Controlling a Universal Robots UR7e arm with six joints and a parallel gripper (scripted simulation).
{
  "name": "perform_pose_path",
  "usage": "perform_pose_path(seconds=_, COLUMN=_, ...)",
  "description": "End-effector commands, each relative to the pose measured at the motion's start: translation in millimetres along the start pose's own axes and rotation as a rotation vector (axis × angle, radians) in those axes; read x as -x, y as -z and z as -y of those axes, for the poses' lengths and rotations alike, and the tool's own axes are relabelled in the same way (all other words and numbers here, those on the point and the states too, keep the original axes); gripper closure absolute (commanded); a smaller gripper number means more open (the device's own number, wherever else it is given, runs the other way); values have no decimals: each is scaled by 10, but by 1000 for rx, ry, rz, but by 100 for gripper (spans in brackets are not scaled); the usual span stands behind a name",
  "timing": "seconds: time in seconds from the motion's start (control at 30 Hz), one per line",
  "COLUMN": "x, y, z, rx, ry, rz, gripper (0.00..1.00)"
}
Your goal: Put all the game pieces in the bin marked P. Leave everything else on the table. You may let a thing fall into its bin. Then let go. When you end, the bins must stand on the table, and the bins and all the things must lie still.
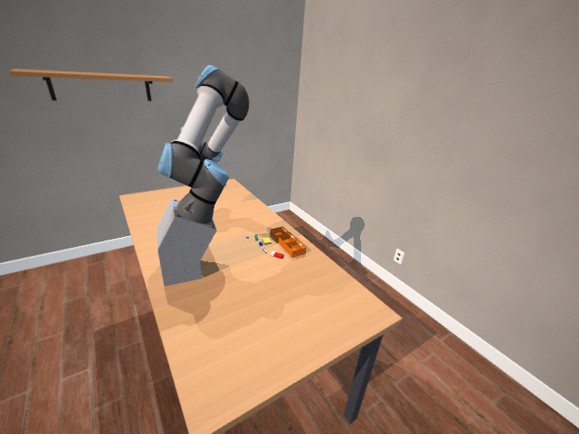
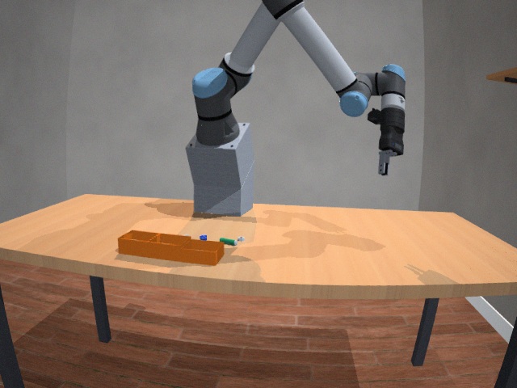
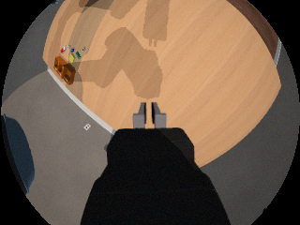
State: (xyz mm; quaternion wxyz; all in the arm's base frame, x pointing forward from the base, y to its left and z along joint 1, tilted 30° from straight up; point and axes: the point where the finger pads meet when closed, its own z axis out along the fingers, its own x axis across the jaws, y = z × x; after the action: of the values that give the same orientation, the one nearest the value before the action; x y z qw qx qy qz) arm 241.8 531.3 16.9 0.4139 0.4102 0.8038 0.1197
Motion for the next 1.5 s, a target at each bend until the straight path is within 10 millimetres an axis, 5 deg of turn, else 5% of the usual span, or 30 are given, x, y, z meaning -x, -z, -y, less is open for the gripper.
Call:
perform_pose_path(seconds=0.0, x=210, y=-119, z=-48, rx=-7, ry=0, rz=0, gripper=69)
perform_pose_path(seconds=0.77, x=1346, y=-653, z=-79, rx=-180, ry=-62, rz=-31, gripper=69)
perform_pose_path(seconds=1.47, x=2473, y=-997, z=181, rx=-342, ry=-175, rz=-103, gripper=69)
